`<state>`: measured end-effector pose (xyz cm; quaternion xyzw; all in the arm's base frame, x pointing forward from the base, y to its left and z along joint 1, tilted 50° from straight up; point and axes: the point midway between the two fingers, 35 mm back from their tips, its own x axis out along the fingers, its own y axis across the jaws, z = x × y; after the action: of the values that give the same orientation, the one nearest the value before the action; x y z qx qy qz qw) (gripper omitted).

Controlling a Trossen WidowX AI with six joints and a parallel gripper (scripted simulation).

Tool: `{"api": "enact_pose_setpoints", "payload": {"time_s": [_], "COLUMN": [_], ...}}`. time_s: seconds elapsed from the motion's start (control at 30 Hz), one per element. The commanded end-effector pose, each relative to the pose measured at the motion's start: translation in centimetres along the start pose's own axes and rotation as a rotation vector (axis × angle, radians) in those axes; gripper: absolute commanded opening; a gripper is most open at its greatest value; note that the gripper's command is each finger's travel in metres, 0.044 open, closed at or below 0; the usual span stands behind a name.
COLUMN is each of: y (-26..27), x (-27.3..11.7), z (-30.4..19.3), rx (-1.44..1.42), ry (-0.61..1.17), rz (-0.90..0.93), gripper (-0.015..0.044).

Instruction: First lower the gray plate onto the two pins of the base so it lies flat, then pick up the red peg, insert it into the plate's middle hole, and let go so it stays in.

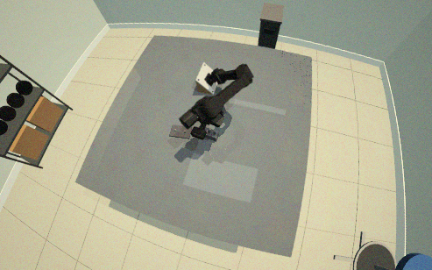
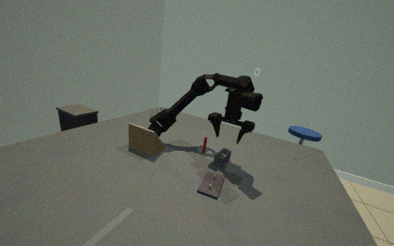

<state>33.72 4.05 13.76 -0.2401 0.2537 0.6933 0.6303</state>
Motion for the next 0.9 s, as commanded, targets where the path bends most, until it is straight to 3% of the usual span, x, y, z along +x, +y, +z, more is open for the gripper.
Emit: {"api": "enact_pose_setpoints", "payload": {"time_s": [0.0,0.87], "y": [0.2,0.2], "x": [2.5,7.1], "z": [0.2,0.1], "rx": [0.000,-0.001], "ry": [-0.006,-0.006], "rz": [0.012,0.012], "gripper": [0.0440,0.0440]}}
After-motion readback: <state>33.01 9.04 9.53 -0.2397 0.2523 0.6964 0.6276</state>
